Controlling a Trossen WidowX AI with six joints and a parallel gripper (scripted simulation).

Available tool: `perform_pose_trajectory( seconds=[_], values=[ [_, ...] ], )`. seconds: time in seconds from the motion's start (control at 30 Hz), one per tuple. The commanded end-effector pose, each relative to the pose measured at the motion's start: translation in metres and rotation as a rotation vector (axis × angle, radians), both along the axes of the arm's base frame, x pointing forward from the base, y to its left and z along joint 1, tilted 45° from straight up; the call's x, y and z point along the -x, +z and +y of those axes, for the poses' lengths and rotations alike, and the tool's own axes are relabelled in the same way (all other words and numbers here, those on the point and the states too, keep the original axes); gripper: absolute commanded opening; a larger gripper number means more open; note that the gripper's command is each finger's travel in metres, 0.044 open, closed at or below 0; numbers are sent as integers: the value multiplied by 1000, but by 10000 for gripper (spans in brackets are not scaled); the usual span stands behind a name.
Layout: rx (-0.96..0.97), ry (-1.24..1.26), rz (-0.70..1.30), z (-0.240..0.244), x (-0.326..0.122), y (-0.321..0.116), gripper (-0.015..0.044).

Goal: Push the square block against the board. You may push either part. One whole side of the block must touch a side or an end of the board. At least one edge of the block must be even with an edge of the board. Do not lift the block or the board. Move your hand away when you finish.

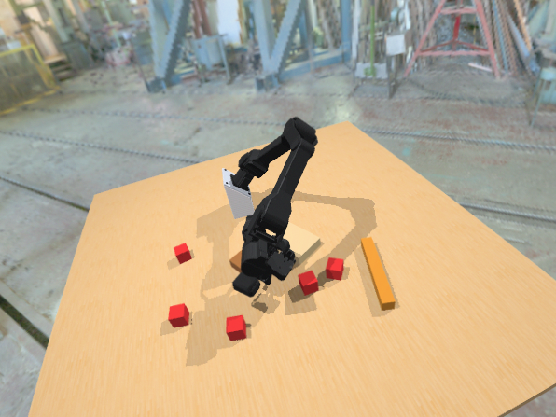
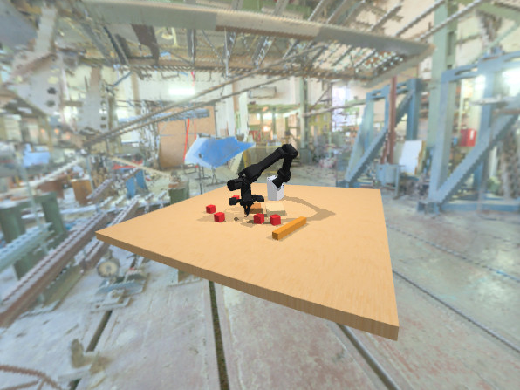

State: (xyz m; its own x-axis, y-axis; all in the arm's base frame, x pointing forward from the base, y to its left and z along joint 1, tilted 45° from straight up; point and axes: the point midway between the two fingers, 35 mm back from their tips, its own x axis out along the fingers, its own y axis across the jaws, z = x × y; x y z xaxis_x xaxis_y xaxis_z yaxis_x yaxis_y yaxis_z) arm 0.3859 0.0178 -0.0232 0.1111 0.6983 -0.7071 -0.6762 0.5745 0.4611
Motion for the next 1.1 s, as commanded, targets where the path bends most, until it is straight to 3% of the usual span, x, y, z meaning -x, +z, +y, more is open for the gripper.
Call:
perform_pose_trajectory(
  seconds=[0.0, 0.3, 0.47, 0.67, 1.07],
  values=[
    [-4, 0, 11, 4, -4, 1, 0],
    [-6, 0, 10, 11, -14, 9, 0],
    [-2, 0, 10, -28, -7, 43, 0],
    [-7, -21, 13, -34, -7, 39, 0],
    [-9, -122, 136, -75, 145, -18, 0]
  ],
)
